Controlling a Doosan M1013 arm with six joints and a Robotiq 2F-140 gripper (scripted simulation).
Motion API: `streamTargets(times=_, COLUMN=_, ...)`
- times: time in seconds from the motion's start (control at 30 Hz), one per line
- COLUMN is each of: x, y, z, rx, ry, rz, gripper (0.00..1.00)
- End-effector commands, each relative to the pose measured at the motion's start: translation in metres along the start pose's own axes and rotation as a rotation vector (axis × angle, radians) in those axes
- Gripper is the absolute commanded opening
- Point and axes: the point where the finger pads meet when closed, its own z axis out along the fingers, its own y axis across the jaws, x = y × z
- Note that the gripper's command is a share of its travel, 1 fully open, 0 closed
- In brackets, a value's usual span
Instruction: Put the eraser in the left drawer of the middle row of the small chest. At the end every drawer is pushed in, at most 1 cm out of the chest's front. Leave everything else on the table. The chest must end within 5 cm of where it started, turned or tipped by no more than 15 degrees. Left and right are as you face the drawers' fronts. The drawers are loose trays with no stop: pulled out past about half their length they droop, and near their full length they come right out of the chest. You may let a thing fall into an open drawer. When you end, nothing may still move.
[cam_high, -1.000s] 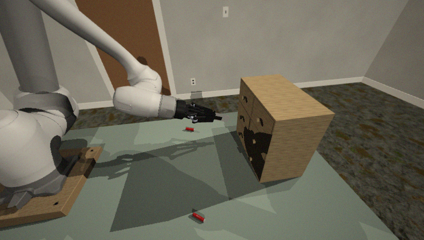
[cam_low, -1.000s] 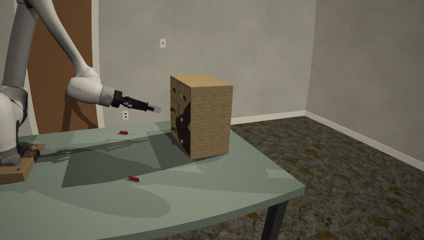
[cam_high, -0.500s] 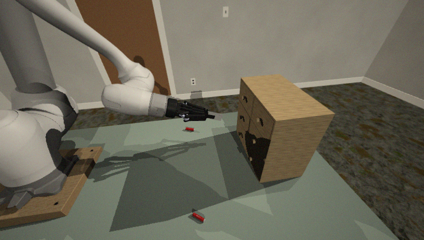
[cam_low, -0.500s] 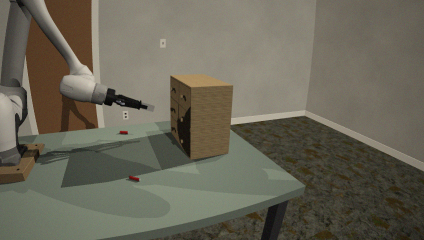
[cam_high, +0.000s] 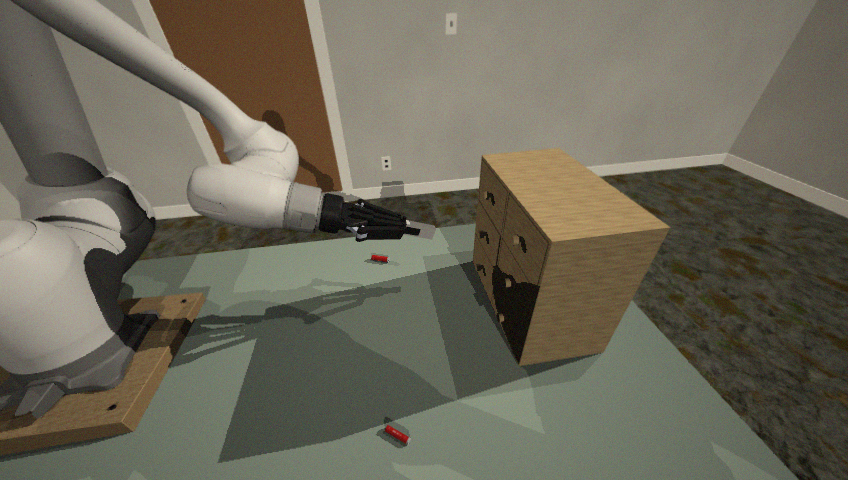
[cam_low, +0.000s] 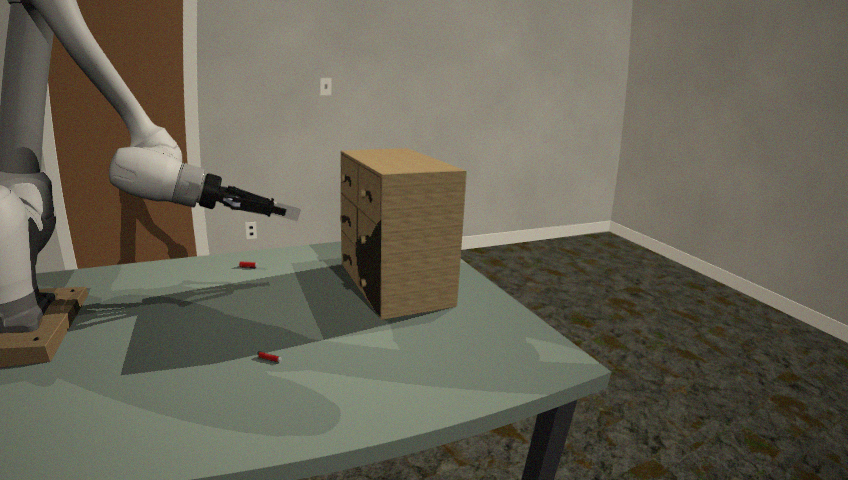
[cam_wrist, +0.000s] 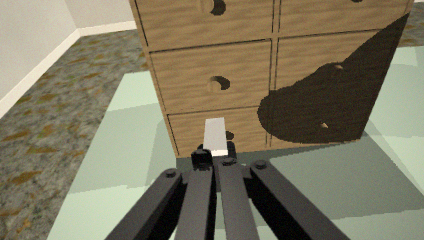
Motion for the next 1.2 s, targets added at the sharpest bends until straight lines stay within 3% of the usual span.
streamTargets(times=0.0, x=0.000, y=0.000, z=0.000, rx=0.000, ry=-0.002, rz=0.000, gripper=0.00)
streamTargets(times=0.57, x=0.003, y=0.000, z=-0.006, rx=0.000, ry=-0.055, rz=0.000, gripper=0.00)
streamTargets(times=0.87, x=0.006, y=0.000, z=-0.012, rx=0.000, ry=-0.114, rz=0.000, gripper=0.00)
streamTargets(times=1.17, x=0.011, y=0.000, z=-0.025, rx=-0.001, ry=-0.232, rz=0.000, gripper=0.00)
